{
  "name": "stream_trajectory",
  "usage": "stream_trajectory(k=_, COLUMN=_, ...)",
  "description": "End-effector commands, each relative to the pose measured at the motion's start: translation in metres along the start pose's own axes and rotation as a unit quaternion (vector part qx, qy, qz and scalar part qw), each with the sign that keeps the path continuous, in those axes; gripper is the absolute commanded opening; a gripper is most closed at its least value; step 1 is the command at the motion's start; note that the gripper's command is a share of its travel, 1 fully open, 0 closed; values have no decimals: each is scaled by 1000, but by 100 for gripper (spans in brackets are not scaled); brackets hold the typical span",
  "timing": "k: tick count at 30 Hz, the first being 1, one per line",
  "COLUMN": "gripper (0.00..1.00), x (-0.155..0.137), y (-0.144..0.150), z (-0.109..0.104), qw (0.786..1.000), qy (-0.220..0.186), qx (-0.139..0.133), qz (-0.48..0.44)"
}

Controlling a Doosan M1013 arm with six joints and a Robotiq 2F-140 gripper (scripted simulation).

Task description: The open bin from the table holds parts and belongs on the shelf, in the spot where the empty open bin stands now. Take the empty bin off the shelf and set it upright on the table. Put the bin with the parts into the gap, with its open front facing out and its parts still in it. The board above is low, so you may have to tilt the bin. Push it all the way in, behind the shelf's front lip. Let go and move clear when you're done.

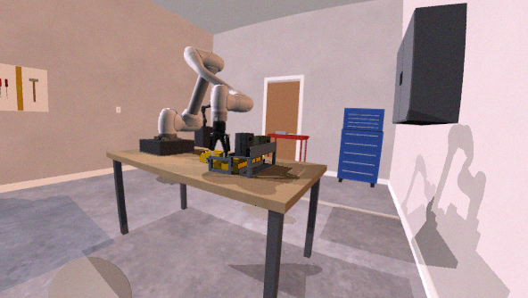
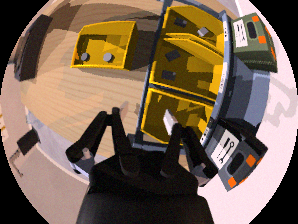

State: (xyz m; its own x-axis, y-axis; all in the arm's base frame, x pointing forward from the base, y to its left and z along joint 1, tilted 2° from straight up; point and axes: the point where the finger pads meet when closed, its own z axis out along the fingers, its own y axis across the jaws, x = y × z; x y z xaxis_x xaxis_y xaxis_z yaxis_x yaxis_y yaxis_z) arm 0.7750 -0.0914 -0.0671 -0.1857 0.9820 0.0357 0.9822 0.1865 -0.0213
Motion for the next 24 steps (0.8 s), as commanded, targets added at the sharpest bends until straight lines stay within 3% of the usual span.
stream_trajectory(k=1, gripper=62, x=1, y=0, z=5, qw=1000, qy=-1, qx=2, qz=-2)
stream_trajectory(k=2, gripper=62, x=1, y=0, z=5, qw=1000, qy=-1, qx=2, qz=-2)
stream_trajectory(k=3, gripper=10, x=1, y=0, z=5, qw=1000, qy=-1, qx=2, qz=-2)
stream_trajectory(k=24, gripper=10, x=1, y=0, z=5, qw=1000, qy=-1, qx=2, qz=-2)
